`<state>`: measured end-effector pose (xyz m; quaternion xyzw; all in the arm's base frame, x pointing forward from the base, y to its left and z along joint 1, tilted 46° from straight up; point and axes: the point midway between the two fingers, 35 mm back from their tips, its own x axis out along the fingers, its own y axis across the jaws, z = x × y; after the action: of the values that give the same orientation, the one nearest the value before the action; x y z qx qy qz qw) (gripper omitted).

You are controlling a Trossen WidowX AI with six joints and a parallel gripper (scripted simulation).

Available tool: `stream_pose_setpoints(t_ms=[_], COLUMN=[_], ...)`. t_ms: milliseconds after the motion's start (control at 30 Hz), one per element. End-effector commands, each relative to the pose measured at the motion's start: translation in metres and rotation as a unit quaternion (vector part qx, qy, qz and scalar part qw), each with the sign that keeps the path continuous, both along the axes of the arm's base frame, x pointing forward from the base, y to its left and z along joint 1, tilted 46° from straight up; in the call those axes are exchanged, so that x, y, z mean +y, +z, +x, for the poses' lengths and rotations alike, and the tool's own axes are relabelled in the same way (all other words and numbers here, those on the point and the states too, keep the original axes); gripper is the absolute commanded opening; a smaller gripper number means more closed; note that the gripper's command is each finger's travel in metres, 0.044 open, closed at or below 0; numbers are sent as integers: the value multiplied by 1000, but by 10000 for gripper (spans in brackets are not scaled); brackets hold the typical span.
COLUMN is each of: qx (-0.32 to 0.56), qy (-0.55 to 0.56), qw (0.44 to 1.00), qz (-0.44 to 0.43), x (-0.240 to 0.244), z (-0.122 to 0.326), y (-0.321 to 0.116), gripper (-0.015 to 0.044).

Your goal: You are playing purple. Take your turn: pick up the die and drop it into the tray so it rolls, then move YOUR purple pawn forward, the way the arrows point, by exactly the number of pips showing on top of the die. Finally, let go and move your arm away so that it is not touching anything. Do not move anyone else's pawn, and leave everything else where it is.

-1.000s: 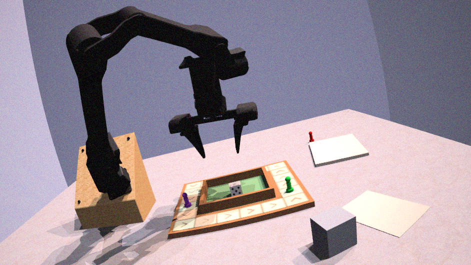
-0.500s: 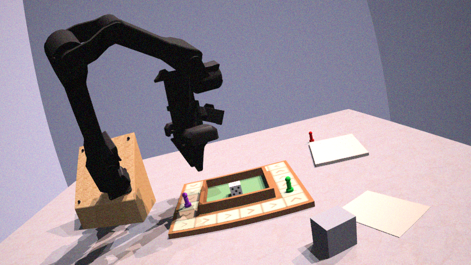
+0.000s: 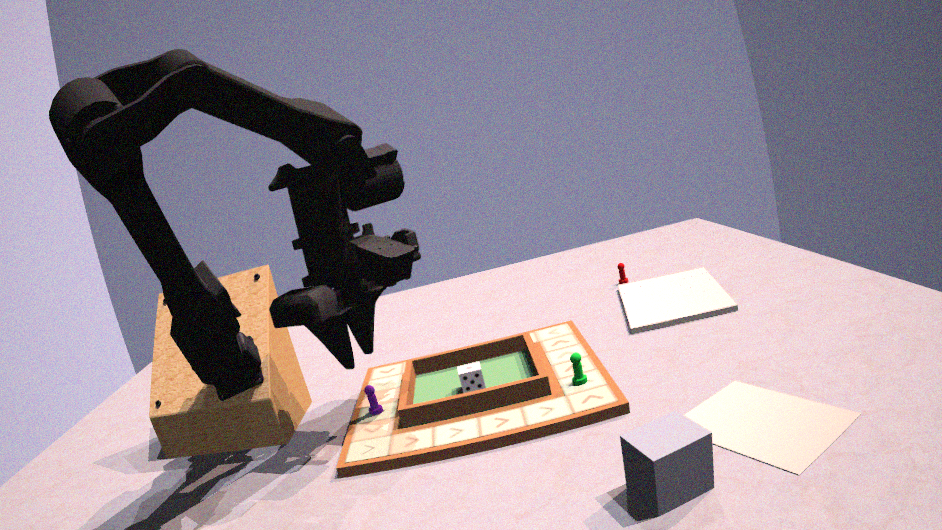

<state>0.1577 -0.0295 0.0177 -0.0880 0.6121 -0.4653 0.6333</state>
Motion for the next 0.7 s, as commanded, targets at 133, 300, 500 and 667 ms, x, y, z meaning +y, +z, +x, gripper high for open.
stream_pose_setpoints(t_ms=[133,300,500,667], qx=[-16,-16,-16,-16], qy=[-7,-7,-6,-6], qw=[1000,1000,1000,1000], qz=[-2,-2,-1,-1], x=[-7,-12,-19,-25], z=[-1,-2,-4,-5], y=[-6,-11,-18,-24], gripper=[200,200,200,200])
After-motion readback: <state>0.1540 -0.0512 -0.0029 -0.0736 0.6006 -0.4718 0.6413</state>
